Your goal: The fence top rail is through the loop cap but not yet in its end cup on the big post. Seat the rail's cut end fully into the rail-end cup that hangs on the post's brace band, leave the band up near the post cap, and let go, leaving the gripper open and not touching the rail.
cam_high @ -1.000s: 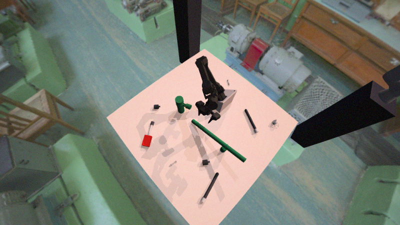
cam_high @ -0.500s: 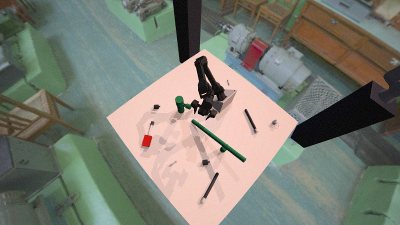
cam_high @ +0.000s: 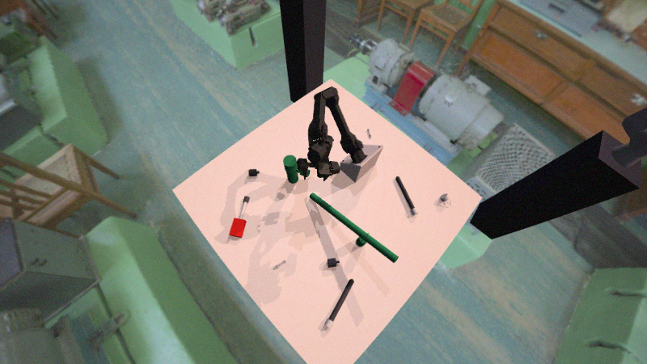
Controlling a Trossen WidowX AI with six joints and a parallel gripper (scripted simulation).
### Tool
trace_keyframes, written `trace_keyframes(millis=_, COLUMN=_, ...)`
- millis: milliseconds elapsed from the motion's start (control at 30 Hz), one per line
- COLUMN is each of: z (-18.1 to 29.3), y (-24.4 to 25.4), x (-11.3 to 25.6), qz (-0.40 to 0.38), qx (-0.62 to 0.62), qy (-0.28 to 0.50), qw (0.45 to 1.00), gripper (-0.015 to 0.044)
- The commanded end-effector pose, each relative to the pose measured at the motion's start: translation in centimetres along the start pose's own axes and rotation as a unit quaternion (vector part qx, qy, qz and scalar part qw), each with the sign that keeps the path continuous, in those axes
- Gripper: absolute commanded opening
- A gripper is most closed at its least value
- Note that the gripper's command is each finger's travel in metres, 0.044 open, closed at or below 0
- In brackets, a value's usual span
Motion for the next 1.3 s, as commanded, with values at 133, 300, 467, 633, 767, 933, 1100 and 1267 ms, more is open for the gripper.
trace_keyframes(millis=133, z=8.4, y=-2.3, x=1.3, qz=0.0, qx=0.363, qy=-0.023, qw=0.932, gripper=0.044)
trace_keyframes(millis=300, z=10.0, y=-2.4, x=1.6, qz=0.007, qx=0.459, qy=-0.023, qw=0.888, gripper=0.044)
trace_keyframes(millis=467, z=10.1, y=-2.4, x=1.6, qz=0.008, qx=0.474, qy=-0.022, qw=0.88, gripper=0.044)
trace_keyframes(millis=633, z=10.1, y=-2.4, x=1.6, qz=0.008, qx=0.474, qy=-0.022, qw=0.88, gripper=0.044)
trace_keyframes(millis=767, z=10.1, y=-2.4, x=1.6, qz=0.008, qx=0.474, qy=-0.022, qw=0.88, gripper=0.044)
trace_keyframes(millis=933, z=10.2, y=-2.3, x=1.2, qz=0.007, qx=0.473, qy=-0.023, qw=0.88, gripper=0.044)
trace_keyframes(millis=1100, z=11.5, y=-1.5, x=-1.7, qz=0.008, qx=0.473, qy=-0.023, qw=0.881, gripper=0.044)
trace_keyframes(millis=1267, z=11.8, y=-1.3, x=-2.3, qz=0.009, qx=0.474, qy=-0.022, qw=0.88, gripper=0.044)
Point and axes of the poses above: the point midway between the two fingers, 35 mm back from their tips, its own x axis back along the fingers, its own y axis across the jaws, z = x × y, the point moved 4 cm from there along x, back along the fingers, and after that the axes turned 3 degrees about -x, right-handed, at the moved point
